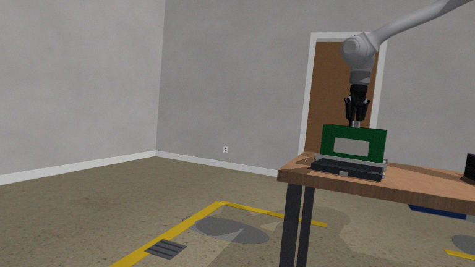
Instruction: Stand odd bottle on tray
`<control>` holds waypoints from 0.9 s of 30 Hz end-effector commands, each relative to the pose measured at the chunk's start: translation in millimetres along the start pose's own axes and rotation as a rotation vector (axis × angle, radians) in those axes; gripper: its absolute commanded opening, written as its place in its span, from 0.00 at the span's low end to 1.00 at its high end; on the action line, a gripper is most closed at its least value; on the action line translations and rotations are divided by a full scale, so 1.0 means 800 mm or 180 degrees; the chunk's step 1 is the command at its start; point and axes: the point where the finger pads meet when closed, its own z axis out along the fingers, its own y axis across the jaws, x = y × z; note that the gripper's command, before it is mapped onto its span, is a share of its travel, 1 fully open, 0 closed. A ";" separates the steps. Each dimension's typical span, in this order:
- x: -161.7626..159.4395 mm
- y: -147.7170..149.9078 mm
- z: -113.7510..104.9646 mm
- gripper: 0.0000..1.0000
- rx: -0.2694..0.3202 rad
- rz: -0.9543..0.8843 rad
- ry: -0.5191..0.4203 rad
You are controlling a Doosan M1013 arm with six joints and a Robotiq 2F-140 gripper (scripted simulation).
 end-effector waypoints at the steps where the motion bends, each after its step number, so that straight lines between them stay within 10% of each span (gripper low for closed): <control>1: 0.000 0.000 0.000 0.00 0.0000 0.0000 -0.0001; 11: 0.000 0.000 0.000 0.00 0.0000 0.0000 -0.0001; 12: 0.000 0.000 0.000 0.38 0.0000 0.0000 -0.0001; 27: 0.000 0.000 0.000 0.38 0.0000 0.0000 -0.0001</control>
